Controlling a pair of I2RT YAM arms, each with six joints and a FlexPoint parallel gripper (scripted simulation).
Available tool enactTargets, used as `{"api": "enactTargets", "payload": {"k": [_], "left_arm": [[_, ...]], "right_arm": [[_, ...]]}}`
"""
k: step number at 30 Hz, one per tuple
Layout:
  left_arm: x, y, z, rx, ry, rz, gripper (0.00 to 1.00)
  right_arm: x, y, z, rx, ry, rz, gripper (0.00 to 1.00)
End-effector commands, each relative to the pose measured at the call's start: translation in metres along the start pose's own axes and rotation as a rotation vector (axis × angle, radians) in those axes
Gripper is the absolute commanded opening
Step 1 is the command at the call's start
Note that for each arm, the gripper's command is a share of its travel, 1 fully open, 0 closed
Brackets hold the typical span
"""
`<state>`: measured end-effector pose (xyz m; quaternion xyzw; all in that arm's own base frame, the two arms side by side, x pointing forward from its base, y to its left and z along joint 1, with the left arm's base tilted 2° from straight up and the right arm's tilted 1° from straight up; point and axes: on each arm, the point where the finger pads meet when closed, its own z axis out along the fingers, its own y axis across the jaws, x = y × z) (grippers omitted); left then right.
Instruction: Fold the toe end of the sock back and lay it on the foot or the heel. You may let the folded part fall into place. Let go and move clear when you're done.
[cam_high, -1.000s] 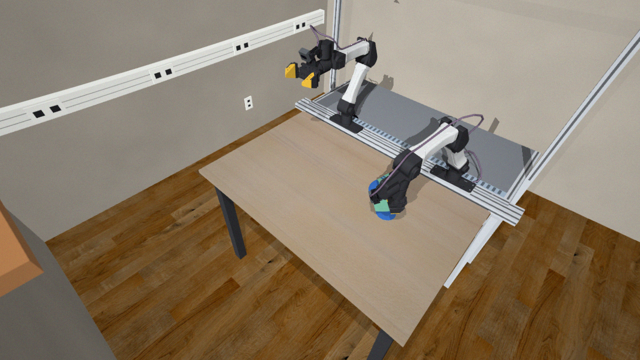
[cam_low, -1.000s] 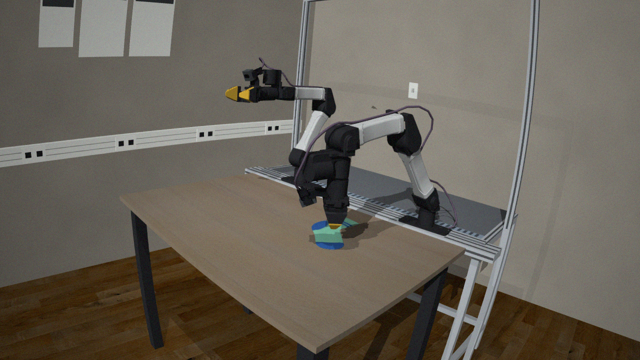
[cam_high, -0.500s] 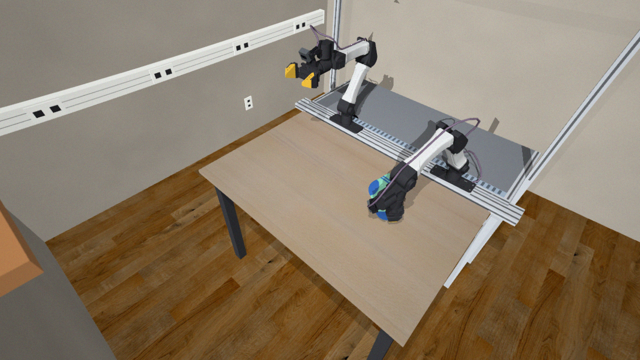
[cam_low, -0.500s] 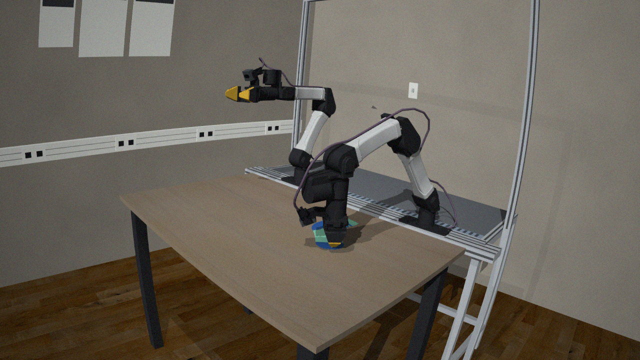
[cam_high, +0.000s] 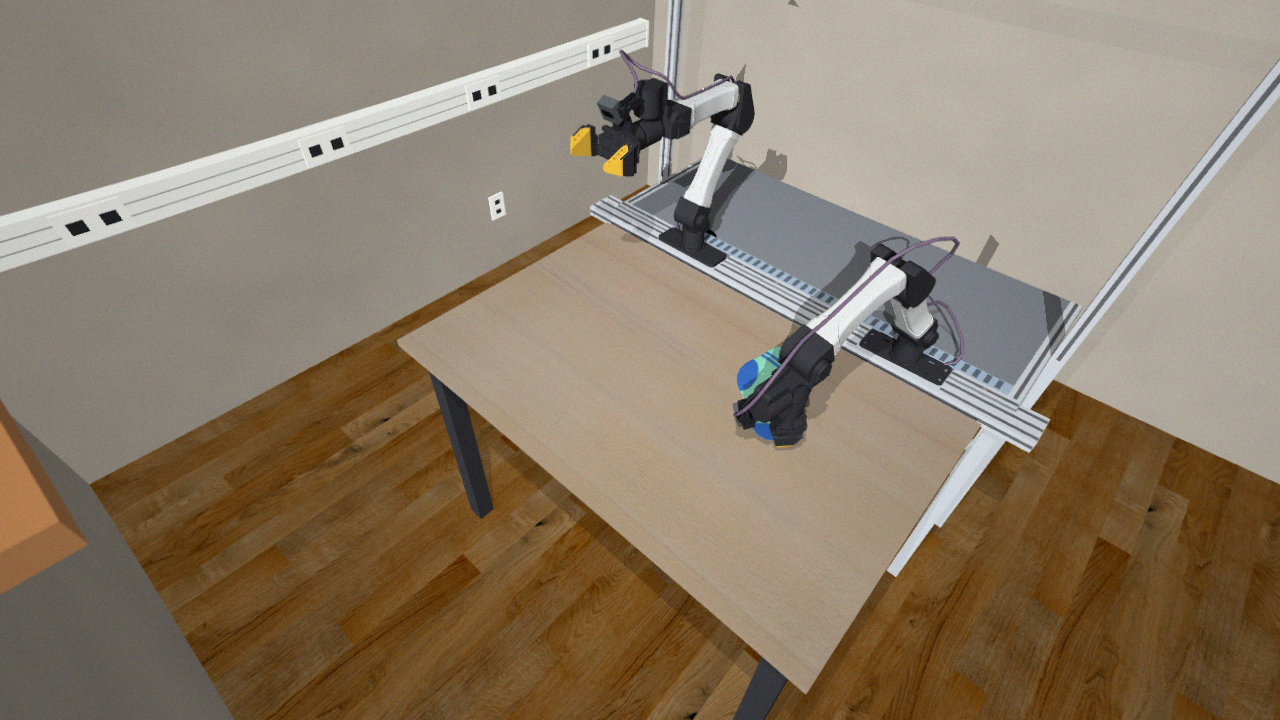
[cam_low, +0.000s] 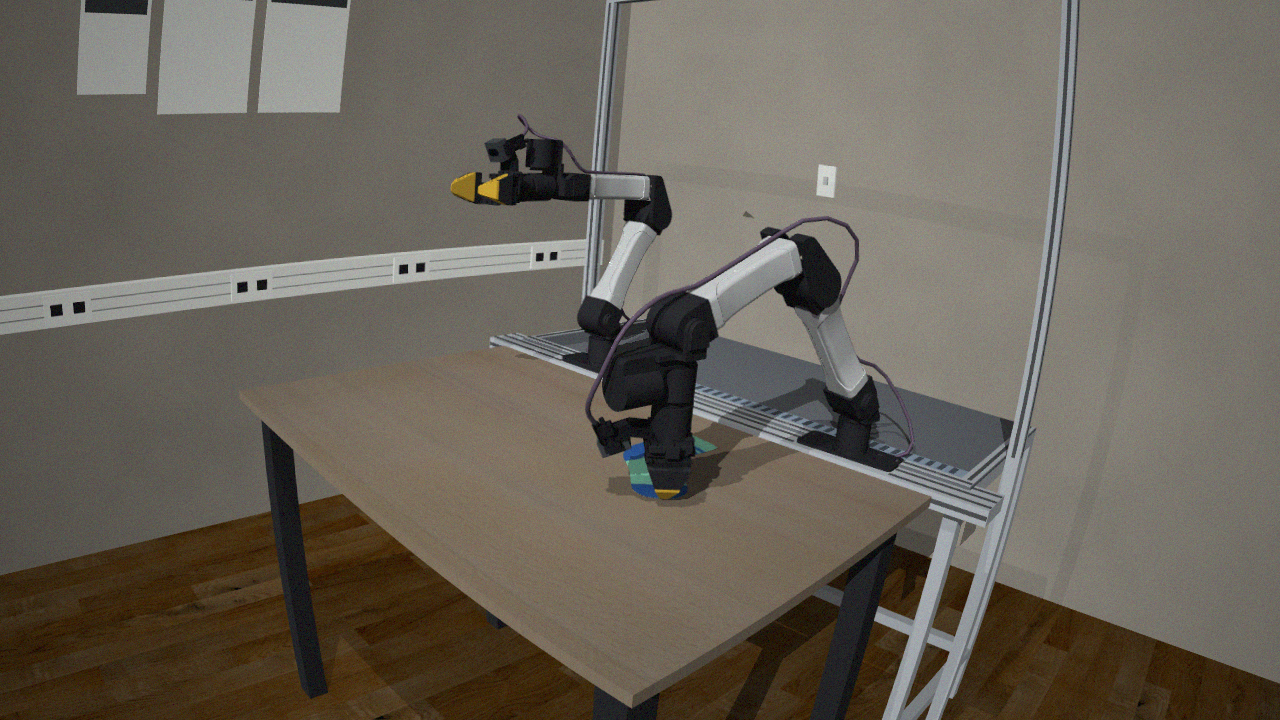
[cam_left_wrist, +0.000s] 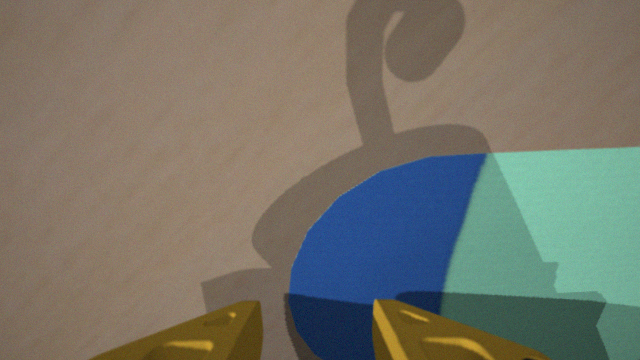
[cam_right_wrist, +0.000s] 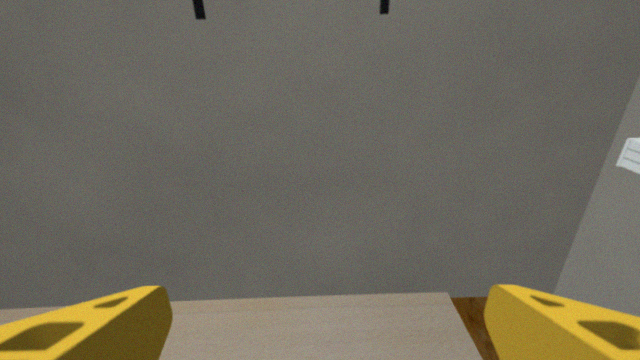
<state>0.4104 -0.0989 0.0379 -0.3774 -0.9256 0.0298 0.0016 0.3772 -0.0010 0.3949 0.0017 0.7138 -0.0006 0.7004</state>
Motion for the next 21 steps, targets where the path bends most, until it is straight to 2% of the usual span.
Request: {"api": "enactTargets", "payload": {"k": [1,12,13,17,20,21], "left_arm": [[0.002,-0.002,0.009,0.016,0.009,0.008,0.34],[0.002,-0.001,0.019,0.016,0.012,0.005,0.34],[0.003,0.003,0.026,0.002,0.019,-0.022,0.34],[0.006,-0.009,0.025,0.046,0.038,0.016,0.31],[0.002,-0.006,0.025,0.031,0.021,0.013,0.30],[0.007,-0.010,0.022,0.058,0.040,0.012,0.30]], "right_arm": [[-0.007,0.001,-0.002,-0.003,-0.019,-0.002,1.00],[-0.007,0.001,-0.002,-0.003,-0.019,-0.002,1.00],[-0.007,0.001,-0.002,-0.003,-0.019,-0.002,1.00],[-0.007,0.001,-0.002,-0.003,-0.019,-0.002,1.00],[-0.007,0.001,-0.002,-0.003,-0.019,-0.002,1.00],[-0.007,0.001,-0.002,-0.003,-0.019,-0.002,1.00]]}}
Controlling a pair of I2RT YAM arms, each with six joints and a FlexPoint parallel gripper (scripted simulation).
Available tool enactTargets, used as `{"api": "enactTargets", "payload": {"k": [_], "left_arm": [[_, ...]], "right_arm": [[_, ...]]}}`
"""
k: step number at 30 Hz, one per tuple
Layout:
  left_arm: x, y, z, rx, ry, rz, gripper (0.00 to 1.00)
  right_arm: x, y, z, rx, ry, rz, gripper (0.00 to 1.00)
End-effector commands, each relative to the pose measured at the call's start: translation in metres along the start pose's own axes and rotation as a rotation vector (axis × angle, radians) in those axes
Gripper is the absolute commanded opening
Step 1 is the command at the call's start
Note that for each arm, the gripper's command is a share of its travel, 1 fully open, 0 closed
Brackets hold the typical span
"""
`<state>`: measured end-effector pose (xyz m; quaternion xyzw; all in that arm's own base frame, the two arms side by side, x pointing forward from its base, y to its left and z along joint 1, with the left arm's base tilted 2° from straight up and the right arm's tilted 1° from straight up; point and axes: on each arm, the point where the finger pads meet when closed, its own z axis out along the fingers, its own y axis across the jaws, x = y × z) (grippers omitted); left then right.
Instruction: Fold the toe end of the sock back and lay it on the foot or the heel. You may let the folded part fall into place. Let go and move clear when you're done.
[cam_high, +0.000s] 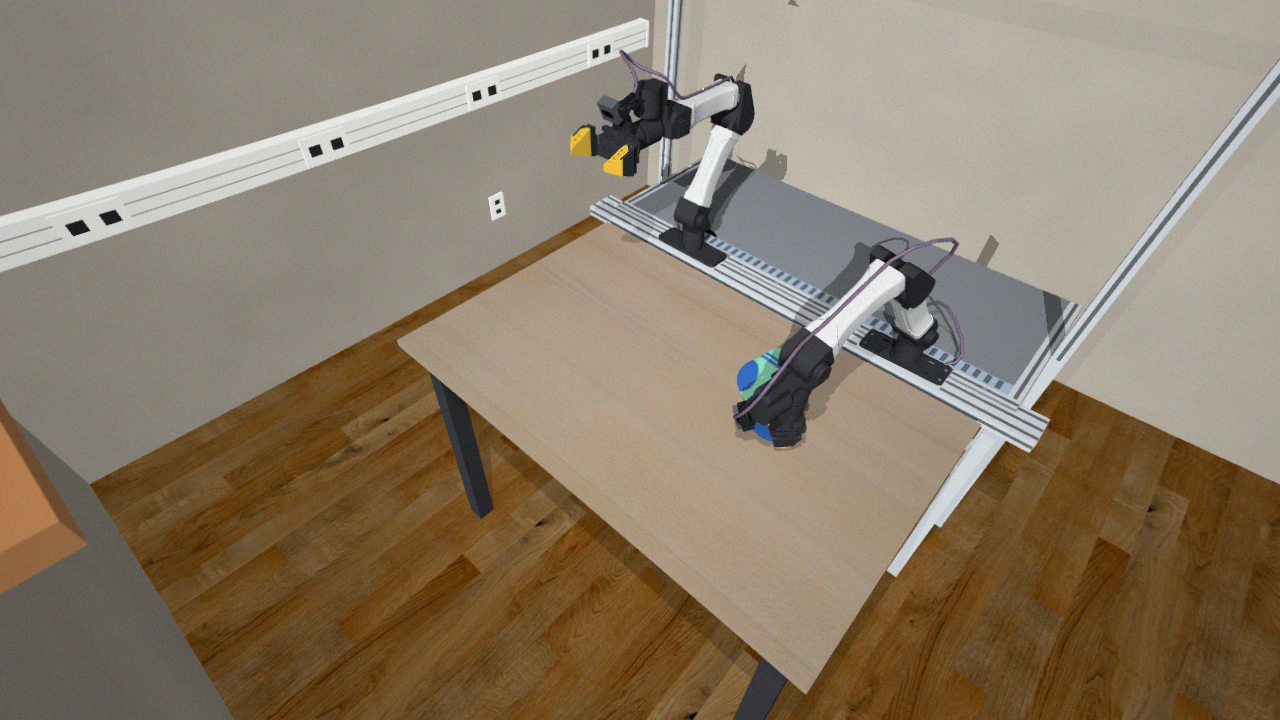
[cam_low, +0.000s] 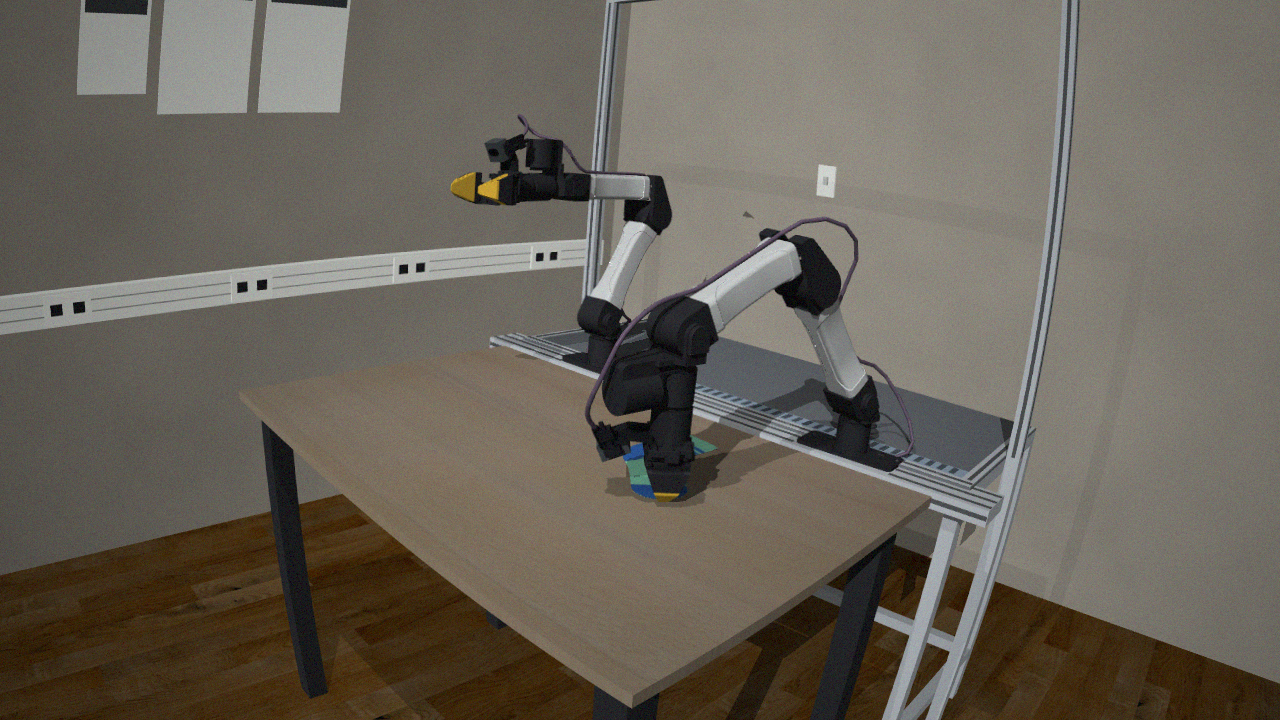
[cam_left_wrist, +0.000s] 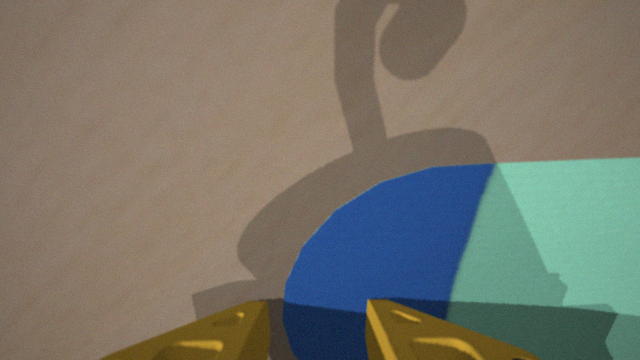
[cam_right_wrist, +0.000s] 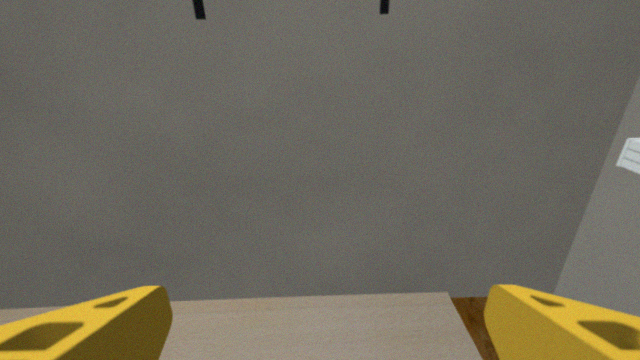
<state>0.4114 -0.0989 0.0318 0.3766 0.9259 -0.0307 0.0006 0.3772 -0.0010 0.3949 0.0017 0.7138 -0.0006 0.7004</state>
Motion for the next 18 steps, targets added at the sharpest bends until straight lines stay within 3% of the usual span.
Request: {"api": "enactTargets", "payload": {"k": [1,2,7,10,18], "left_arm": [[0.004,-0.008,0.019,0.038,0.031,0.016,0.29],[0.008,-0.018,0.021,0.084,0.059,0.026,0.28],[0.000,-0.009,0.012,0.070,0.024,0.015,0.25],[0.009,-0.016,0.022,0.083,0.061,0.017,0.23],[0.004,-0.013,0.017,0.121,0.040,0.012,0.19]], "right_arm": [[-0.007,0.001,-0.002,-0.003,-0.019,-0.002,1.00],[-0.007,0.001,-0.002,-0.003,-0.019,-0.002,1.00],[-0.007,0.001,-0.002,-0.003,-0.019,-0.002,1.00],[-0.007,0.001,-0.002,-0.003,-0.019,-0.002,1.00],[-0.007,0.001,-0.002,-0.003,-0.019,-0.002,1.00]]}}
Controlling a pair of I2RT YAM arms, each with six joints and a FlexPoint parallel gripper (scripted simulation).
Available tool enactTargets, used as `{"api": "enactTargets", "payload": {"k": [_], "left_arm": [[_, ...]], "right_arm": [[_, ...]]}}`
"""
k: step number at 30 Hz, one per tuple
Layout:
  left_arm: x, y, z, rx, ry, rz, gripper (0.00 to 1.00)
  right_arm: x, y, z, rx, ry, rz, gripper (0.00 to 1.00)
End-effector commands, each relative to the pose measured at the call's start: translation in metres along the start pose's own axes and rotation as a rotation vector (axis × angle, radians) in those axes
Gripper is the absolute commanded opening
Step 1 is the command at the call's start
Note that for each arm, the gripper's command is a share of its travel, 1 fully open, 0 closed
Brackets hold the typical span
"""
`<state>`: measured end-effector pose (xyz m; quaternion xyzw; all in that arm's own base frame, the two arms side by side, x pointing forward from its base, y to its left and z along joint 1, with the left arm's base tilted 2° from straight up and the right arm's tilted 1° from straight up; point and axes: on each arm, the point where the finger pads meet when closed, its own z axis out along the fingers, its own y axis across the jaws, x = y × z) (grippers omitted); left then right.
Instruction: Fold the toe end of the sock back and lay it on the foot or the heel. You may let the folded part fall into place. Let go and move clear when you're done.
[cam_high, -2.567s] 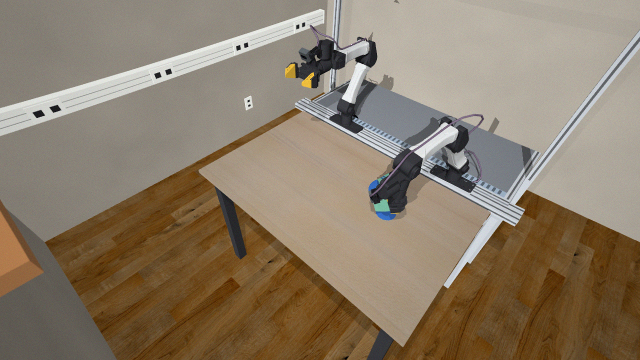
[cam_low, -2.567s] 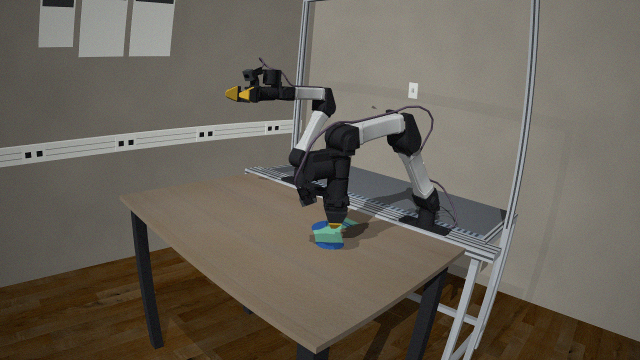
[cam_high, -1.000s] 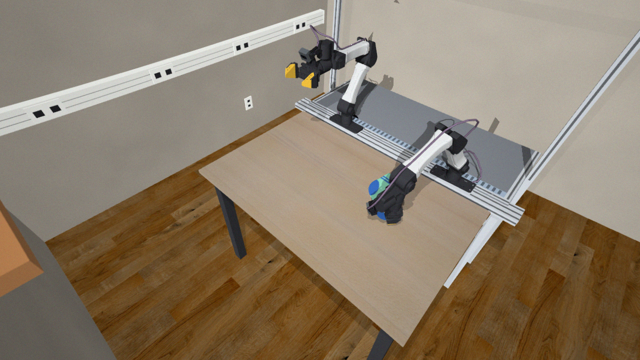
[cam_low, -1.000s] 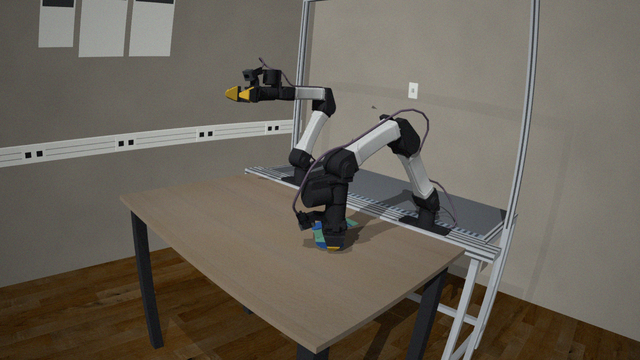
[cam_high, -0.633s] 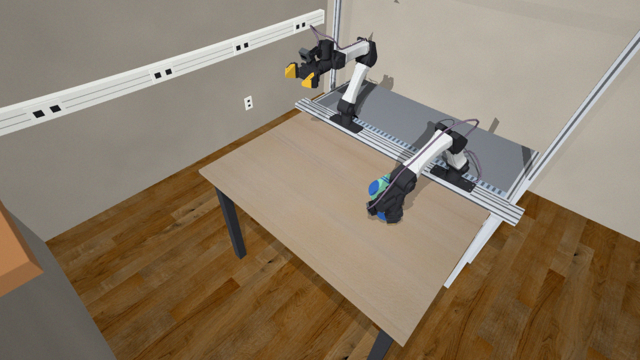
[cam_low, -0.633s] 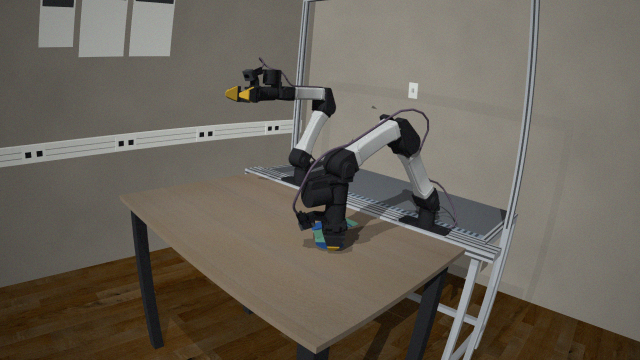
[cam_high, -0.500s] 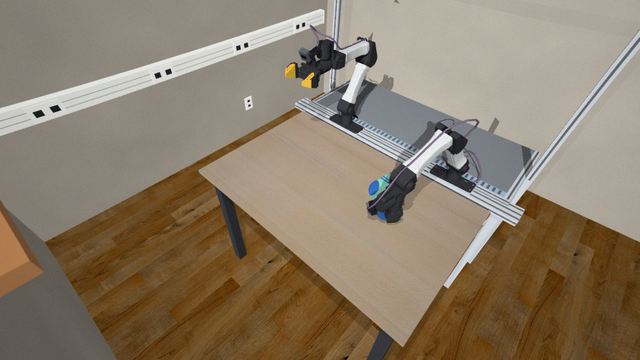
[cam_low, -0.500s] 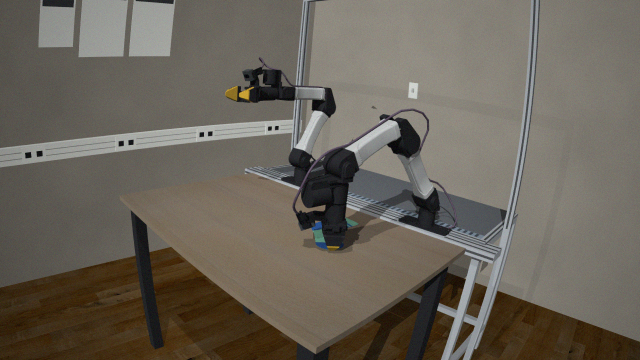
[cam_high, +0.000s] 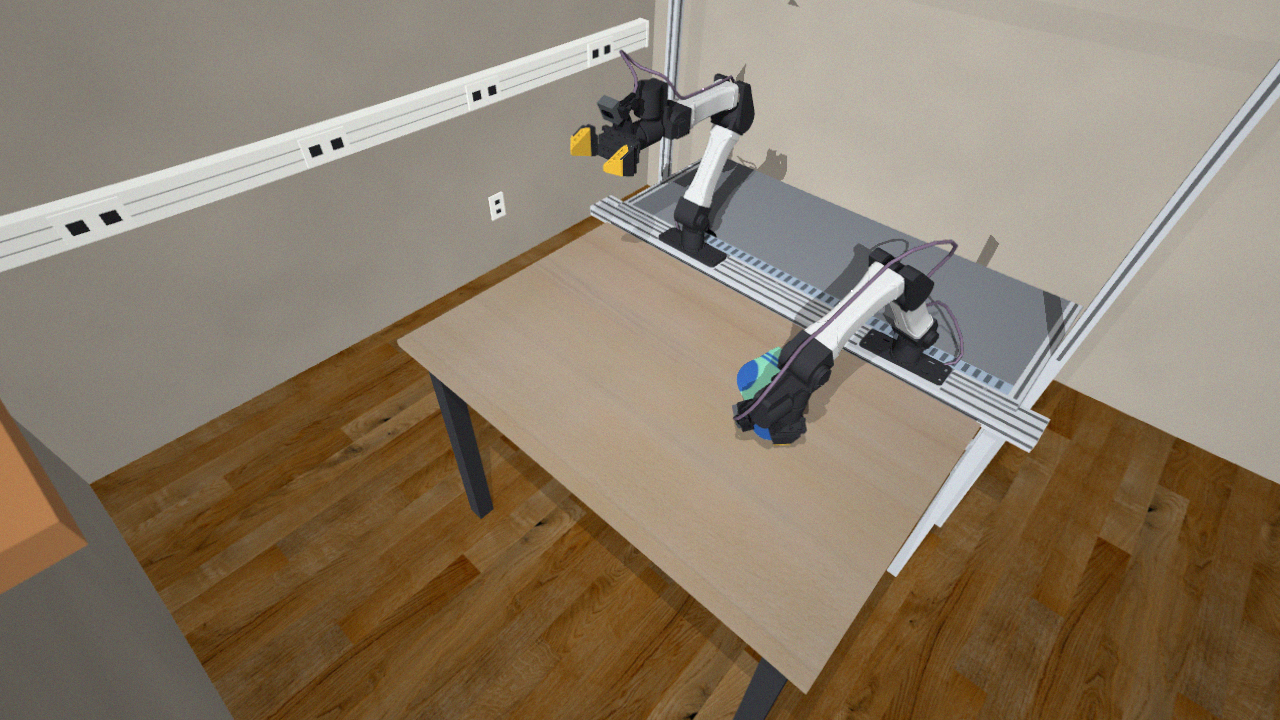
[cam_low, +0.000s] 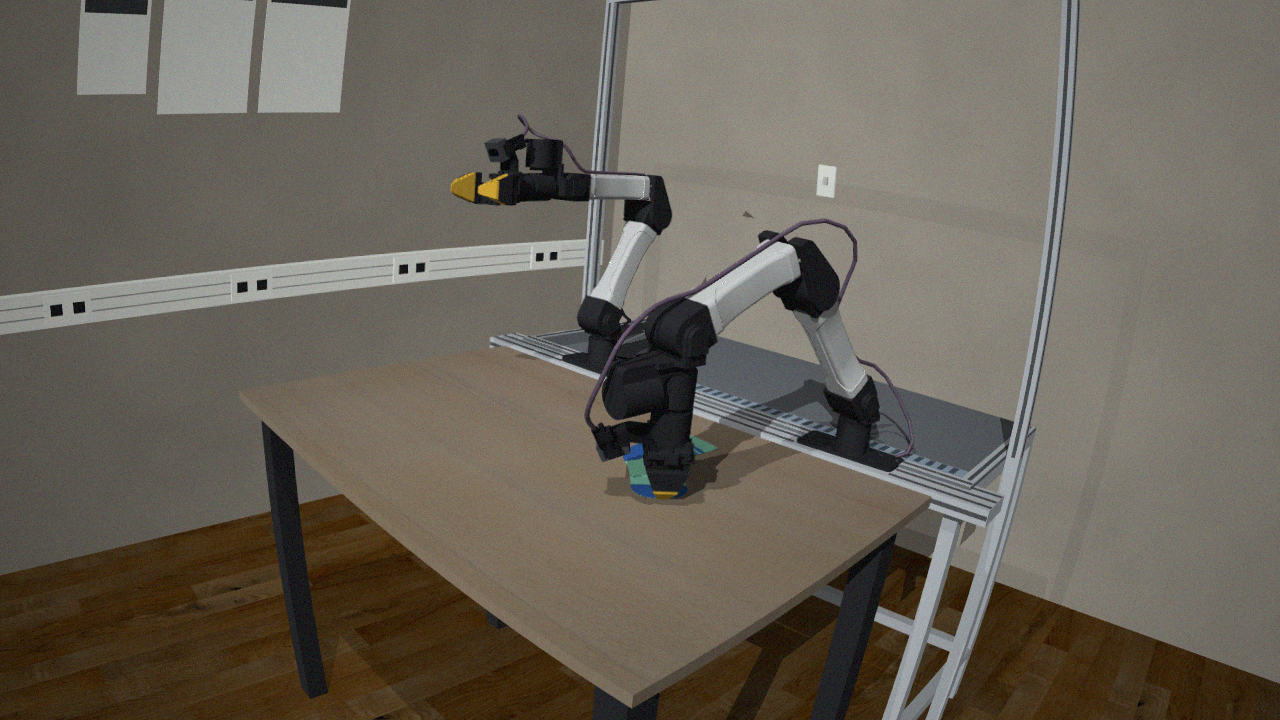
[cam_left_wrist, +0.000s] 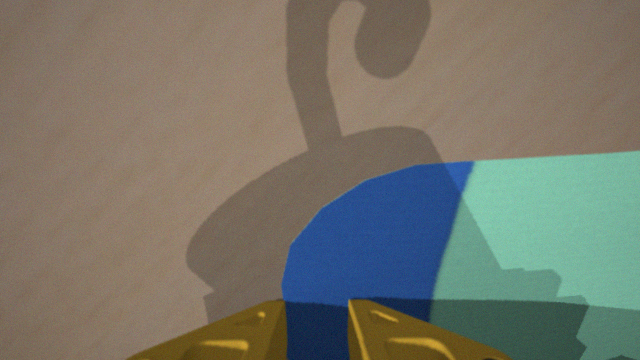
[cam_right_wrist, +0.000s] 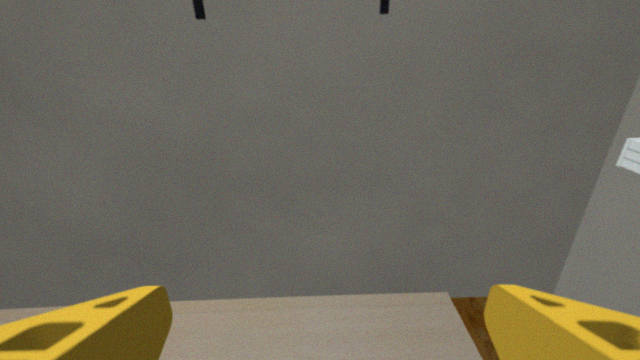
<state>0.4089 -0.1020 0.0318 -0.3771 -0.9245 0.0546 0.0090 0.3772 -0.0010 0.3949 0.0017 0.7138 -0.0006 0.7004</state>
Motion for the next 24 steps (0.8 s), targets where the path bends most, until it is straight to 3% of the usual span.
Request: {"api": "enactTargets", "payload": {"k": [1,7,12,16,21,24], "left_arm": [[0.007,-0.012,0.023,0.062,0.054,0.017,0.19],[0.006,-0.014,0.019,0.147,0.046,0.013,0.15],[0.014,-0.029,0.034,0.165,0.098,-0.009,0.11],[0.005,-0.021,0.032,0.124,0.051,-0.005,0.10],[0.019,-0.030,0.033,0.155,0.125,0.030,0.07],[0.015,-0.030,0.035,0.148,0.101,-0.001,0.05]], "right_arm": [[-0.007,0.001,-0.002,-0.003,-0.019,-0.002,1.00],[-0.007,0.001,-0.002,-0.003,-0.019,-0.002,1.00],[-0.007,0.001,-0.002,-0.003,-0.019,-0.002,1.00],[-0.007,0.001,-0.002,-0.003,-0.019,-0.002,1.00],[-0.007,0.001,-0.002,-0.003,-0.019,-0.002,1.00],[-0.007,0.001,-0.002,-0.003,-0.019,-0.002,1.00]]}}
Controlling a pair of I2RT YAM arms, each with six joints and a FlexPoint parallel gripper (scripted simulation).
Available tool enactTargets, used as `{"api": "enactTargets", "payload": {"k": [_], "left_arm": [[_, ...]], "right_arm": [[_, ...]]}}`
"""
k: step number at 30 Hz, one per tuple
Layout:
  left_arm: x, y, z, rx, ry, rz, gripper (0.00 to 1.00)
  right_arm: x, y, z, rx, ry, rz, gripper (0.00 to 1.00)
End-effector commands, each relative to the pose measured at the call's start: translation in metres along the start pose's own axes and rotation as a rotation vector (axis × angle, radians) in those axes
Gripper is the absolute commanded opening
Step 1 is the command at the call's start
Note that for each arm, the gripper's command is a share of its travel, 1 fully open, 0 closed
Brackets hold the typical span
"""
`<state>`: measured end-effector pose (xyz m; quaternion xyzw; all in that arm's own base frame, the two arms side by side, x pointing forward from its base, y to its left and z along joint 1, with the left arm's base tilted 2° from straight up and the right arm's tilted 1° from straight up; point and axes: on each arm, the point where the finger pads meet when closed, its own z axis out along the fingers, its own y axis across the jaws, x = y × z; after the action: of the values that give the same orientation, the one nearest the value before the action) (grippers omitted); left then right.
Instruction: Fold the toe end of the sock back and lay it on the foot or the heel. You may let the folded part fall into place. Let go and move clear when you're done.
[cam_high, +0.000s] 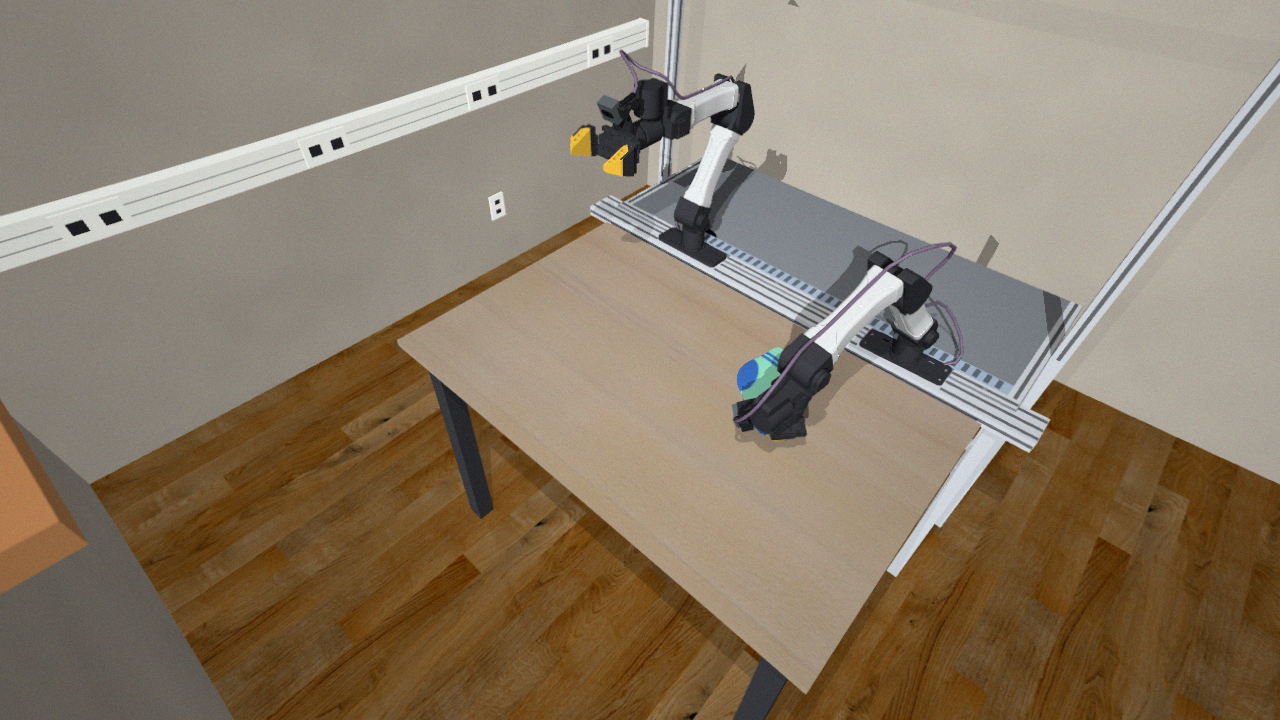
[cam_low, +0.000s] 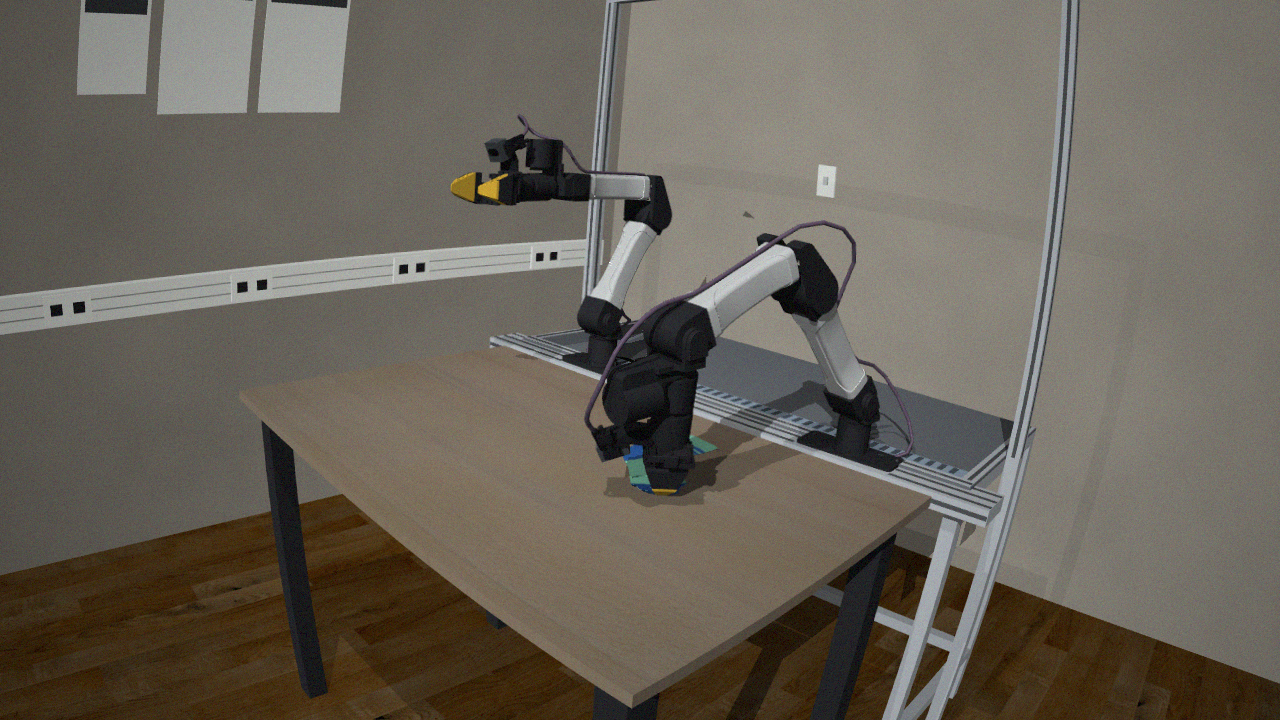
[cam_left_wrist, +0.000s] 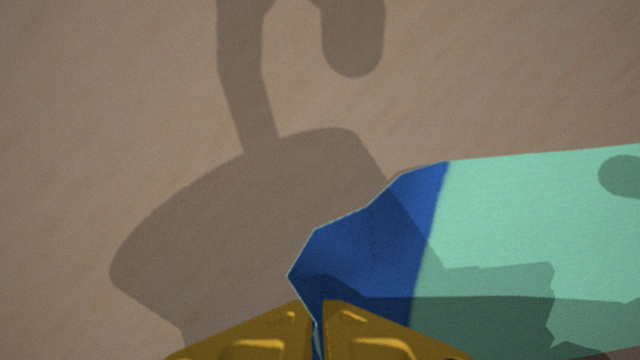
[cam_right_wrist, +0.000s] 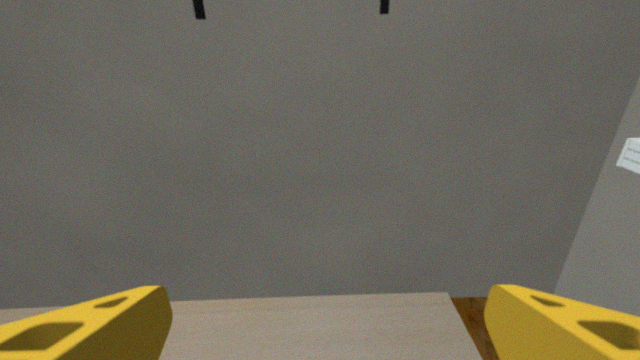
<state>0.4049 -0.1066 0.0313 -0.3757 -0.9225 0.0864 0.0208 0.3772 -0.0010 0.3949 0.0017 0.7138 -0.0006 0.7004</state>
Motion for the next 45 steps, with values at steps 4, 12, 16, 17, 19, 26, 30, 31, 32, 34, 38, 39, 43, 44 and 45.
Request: {"api": "enactTargets", "payload": {"k": [4,12,16,17,19,26,30,31,32,34,38,39,43,44,45], "left_arm": [[0.015,-0.022,0.036,0.080,0.106,0.002,0.05],[0.010,-0.018,0.016,0.079,0.102,0.031,0.05],[0.015,-0.022,0.023,0.080,0.107,-0.005,0.05],[0.015,-0.022,0.021,0.079,0.106,-0.005,0.05],[0.015,-0.022,0.016,0.076,0.101,-0.004,0.05],[0.006,-0.010,-0.004,0.054,0.061,0.013,0.05],[0.004,-0.007,-0.006,0.053,0.064,0.012,0.05],[0.003,-0.007,-0.008,0.051,0.062,0.013,0.05],[0.003,-0.006,-0.008,0.052,0.063,0.013,0.05],[0.000,-0.009,-0.008,0.051,0.063,0.022,0.05],[0.002,-0.003,-0.010,0.047,0.058,0.010,0.05],[-0.001,-0.006,-0.011,0.045,0.056,0.020,0.05],[-0.002,-0.006,-0.016,0.036,0.044,0.020,0.05],[0.000,-0.003,-0.009,0.047,0.059,0.015,0.05],[0.000,-0.003,-0.011,0.044,0.055,0.013,0.05]], "right_arm": [[-0.007,0.001,-0.002,-0.003,-0.019,-0.002,1.00],[-0.007,0.001,-0.002,-0.003,-0.019,-0.002,1.00],[-0.007,0.001,-0.002,-0.003,-0.019,-0.002,1.00],[-0.007,0.001,-0.002,-0.003,-0.019,-0.002,1.00],[-0.007,0.001,-0.002,-0.003,-0.019,-0.002,1.00],[-0.007,0.001,-0.002,-0.003,-0.019,-0.002,1.00],[-0.007,0.001,-0.002,-0.003,-0.019,-0.002,1.00],[-0.007,0.001,-0.002,-0.003,-0.019,-0.002,1.00],[-0.007,0.001,-0.002,-0.003,-0.019,-0.002,1.00],[-0.007,0.001,-0.002,-0.003,-0.019,-0.002,1.00],[-0.007,0.001,-0.002,-0.003,-0.019,-0.002,1.00],[-0.007,0.001,-0.002,-0.003,-0.019,-0.002,1.00],[-0.007,0.001,-0.002,-0.003,-0.019,-0.002,1.00],[-0.007,0.001,-0.002,-0.003,-0.019,-0.002,1.00],[-0.007,0.001,-0.002,-0.003,-0.019,-0.002,1.00]]}}
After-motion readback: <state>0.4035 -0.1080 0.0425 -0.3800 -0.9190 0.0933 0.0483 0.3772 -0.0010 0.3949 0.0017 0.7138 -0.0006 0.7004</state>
